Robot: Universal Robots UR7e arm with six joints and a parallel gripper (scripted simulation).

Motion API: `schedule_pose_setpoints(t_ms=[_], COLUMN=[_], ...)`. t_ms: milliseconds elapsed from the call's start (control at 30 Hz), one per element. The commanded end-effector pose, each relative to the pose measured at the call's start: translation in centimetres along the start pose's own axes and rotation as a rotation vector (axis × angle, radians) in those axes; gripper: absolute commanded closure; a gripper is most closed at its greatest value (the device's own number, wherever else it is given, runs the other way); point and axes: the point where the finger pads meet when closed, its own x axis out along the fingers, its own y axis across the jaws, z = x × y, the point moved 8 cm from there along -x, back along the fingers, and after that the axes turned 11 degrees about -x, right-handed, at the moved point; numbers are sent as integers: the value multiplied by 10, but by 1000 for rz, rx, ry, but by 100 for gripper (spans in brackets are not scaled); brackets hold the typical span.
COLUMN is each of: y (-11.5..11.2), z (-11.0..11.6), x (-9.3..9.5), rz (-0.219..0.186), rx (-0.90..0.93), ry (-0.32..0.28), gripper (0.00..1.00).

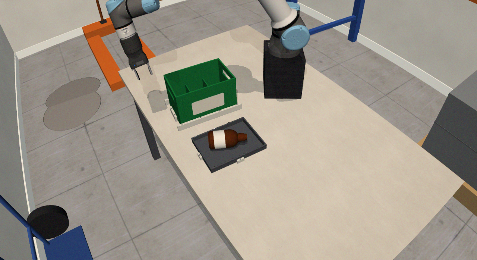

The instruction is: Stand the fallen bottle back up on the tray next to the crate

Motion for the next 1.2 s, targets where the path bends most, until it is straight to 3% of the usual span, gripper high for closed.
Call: schedule_pose_setpoints(t_ms=[0,733,867,1033,1100,1167], y=[0,0,2,11,11,17], z=[0,6,24,68,68,92], x=[-1,1,9,27,27,36], rz=[-2,-1,3,12,12,16], rx=[0,-17,-69,-195,-195,-264], ry=[1,5,17,47,47,63], gripper=[0,0,0,0,0,0])
